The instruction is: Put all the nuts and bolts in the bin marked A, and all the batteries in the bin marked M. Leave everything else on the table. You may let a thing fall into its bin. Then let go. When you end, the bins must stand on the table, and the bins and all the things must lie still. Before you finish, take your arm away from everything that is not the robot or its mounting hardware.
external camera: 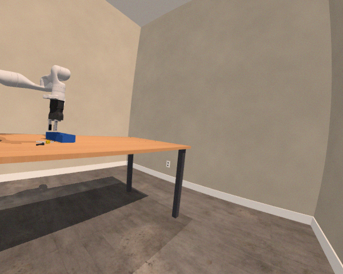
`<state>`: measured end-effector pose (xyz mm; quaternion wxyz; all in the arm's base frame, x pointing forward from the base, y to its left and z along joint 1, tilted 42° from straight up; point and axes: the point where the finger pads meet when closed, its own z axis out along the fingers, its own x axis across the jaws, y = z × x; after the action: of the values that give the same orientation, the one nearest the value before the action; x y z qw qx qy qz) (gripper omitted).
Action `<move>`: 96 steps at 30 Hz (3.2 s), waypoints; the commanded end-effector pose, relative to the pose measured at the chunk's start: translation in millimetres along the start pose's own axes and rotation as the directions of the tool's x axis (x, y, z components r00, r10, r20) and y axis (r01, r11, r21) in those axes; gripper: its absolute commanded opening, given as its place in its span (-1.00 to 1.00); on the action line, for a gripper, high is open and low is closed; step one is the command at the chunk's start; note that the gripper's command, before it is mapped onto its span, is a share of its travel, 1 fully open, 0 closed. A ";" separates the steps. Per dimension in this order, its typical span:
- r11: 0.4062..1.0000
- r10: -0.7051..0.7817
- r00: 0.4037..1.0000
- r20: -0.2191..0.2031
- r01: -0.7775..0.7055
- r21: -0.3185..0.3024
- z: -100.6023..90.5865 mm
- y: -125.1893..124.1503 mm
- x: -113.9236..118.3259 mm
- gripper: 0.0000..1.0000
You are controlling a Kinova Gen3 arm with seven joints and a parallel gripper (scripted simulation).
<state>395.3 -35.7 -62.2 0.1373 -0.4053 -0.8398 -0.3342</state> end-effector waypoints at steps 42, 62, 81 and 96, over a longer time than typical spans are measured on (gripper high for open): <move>1.000 0.006 1.000 0.005 -0.006 0.004 49.3 -2.7 -0.4 0.27; 1.000 0.009 1.000 0.002 -0.009 0.002 69.6 -1.2 0.5 0.27; 1.000 0.008 1.000 0.001 -0.008 0.003 67.1 -1.0 -0.5 -0.32; 1.000 0.008 1.000 0.001 -0.008 0.003 67.1 -1.0 -0.5 -0.32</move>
<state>397.3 8.4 -111.8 0.1389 -0.4084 -0.8388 -0.3322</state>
